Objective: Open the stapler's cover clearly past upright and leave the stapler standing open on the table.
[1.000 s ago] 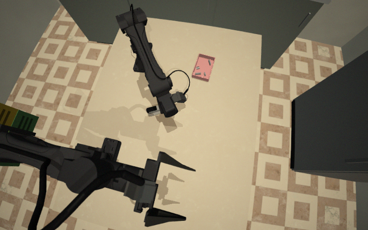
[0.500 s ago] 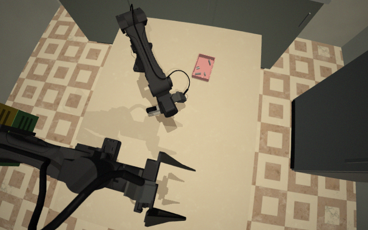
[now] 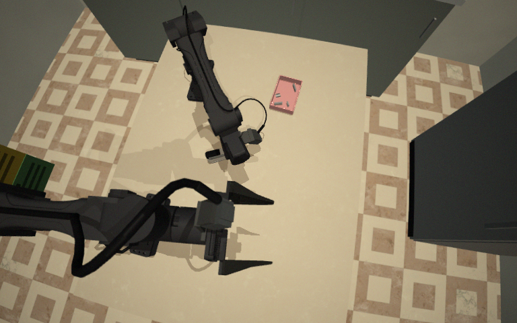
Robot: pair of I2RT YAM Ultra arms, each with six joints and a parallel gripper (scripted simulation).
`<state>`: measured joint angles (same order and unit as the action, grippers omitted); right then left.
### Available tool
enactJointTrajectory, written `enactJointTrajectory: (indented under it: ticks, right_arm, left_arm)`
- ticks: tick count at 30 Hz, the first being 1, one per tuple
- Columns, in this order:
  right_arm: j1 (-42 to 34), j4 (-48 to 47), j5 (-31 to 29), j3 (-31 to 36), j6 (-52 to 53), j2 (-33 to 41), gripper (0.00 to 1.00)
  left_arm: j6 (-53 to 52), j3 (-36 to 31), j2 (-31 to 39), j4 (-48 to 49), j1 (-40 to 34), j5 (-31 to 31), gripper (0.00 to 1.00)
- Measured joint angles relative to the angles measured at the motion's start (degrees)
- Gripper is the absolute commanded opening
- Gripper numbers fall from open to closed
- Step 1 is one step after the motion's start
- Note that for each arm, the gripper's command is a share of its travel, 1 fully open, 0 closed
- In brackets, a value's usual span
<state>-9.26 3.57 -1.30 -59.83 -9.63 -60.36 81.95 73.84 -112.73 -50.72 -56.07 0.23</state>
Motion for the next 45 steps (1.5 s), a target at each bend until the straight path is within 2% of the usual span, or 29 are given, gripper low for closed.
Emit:
enactJointTrajectory:
  ticks: [7,14,22,29,36,39,45]
  right_arm:
    - [-13.57,6.54,0.15,-0.26,-11.39,-0.07,1.0]
    - [-22.67,12.87,-0.2,-2.91,-21.0,-0.13,1.0]
    - [-38.03,21.05,0.0,-6.25,-33.4,-0.15,1.0]
    - [-49.92,26.23,2.62,-9.33,-41.0,0.74,1.0]
    - [-64.37,29.83,5.22,-9.42,-47.21,0.72,1.0]
    - [-67.67,32.0,5.11,-8.85,-51.87,0.68,1.0]
    - [-69.7,37.46,3.3,-5.81,-60.39,-1.18,1.0]
  left_arm:
    - [0.0,0.0,0.0,0.0,0.0,0.0,0.29]
    - [0.0,0.0,0.0,0.0,0.0,0.0,0.29]
    - [0.0,0.0,0.0,0.0,0.0,0.0,0.29]
    - [0.0,0.0,0.0,0.0,0.0,0.0,0.29]
    - [0.0,0.0,0.0,0.0,0.0,0.0,0.29]
    - [0.0,0.0,0.0,0.0,0.0,0.0,0.29]
    - [0.0,0.0,0.0,0.0,0.0,0.0,0.29]
